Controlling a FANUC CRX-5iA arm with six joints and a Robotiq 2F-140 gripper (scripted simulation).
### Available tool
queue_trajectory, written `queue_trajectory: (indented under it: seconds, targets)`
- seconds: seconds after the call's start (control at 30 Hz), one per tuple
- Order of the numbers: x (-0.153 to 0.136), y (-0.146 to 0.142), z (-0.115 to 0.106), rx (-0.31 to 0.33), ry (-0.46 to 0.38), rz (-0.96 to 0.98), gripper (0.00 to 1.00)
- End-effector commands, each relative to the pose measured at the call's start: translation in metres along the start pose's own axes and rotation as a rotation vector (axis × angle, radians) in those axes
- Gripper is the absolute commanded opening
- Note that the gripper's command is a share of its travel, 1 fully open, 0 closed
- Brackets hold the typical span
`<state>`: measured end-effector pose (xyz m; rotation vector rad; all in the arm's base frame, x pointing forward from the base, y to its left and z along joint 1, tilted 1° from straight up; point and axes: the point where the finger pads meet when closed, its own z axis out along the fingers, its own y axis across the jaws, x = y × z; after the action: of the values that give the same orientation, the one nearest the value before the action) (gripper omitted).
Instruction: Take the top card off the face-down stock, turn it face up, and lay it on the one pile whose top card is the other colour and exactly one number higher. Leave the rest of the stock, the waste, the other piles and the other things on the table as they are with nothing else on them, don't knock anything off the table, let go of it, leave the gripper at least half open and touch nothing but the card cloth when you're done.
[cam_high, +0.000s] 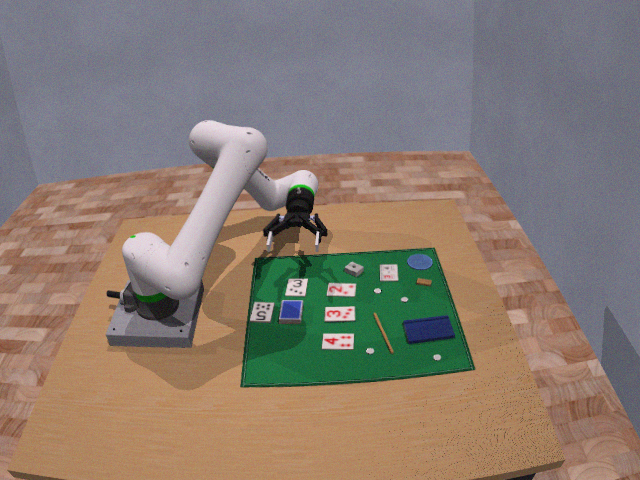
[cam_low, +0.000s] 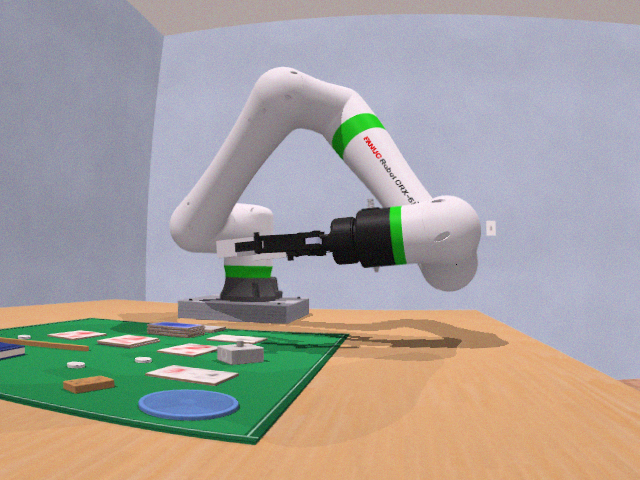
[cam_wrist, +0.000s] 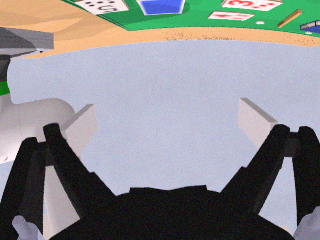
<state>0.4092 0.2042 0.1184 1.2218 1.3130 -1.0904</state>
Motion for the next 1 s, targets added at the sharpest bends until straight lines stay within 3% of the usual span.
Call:
queue_trajectory:
  seconds: [0.0,0.17,0.3,0.67,0.73,0.97]
  targets:
    - [-0.0007,0.0002,-0.0002,0.000,0.030,0.001,1.00]
    - [-0.0007,0.0002,-0.0005,0.000,0.092,0.001,1.00]
    - [-0.0007,0.0002,-0.0004,0.000,0.203,0.001,1.00]
    - [-0.0005,0.0002,-0.0003,0.000,0.635,0.001,1.00]
    - [-0.0005,0.0002,-0.0003,0.000,0.635,0.001,1.00]
    - [-0.0005,0.0001,-0.0003,0.000,0.947,0.000,1.00]
